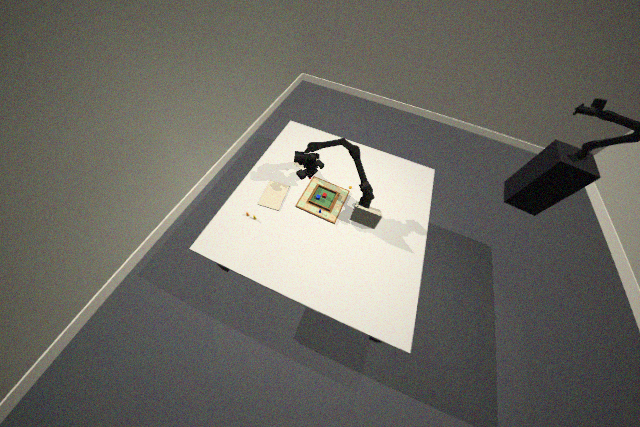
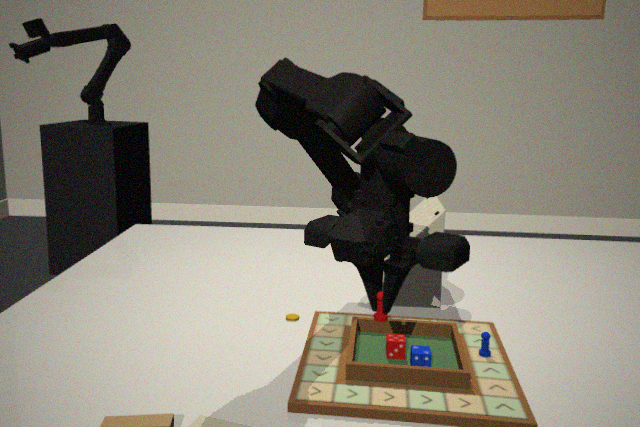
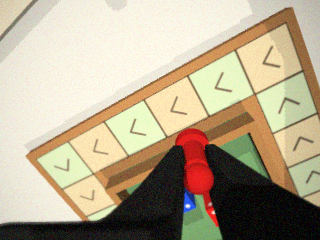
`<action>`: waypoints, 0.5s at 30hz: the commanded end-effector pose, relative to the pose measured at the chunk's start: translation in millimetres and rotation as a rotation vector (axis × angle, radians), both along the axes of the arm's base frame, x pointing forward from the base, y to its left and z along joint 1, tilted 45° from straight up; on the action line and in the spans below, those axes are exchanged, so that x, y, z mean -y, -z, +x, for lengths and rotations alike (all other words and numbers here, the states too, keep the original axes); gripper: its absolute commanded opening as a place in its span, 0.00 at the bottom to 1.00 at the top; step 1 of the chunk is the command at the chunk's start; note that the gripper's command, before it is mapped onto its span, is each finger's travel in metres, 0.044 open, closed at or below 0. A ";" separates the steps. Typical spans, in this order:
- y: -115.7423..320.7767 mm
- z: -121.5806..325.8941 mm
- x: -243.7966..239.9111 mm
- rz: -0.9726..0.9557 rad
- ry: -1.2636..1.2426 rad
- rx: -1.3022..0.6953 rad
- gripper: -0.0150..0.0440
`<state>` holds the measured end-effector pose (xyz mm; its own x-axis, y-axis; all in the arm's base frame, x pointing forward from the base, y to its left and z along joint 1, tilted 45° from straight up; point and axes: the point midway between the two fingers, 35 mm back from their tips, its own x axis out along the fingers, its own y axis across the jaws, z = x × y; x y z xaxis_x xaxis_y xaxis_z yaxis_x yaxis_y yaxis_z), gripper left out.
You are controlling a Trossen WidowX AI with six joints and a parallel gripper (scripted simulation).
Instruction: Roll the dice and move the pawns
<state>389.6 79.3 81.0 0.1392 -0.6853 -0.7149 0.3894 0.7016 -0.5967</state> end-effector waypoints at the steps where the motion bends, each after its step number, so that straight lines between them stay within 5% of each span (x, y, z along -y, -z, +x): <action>1: 34.5 0.8 -18.1 0.005 0.005 -0.003 0.25; 15: 132.9 -13.3 -62.4 0.003 0.007 0.001 0.25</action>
<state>383.6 131.0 -21.9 0.1412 -0.6834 -0.7162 0.3927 0.7028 -0.5931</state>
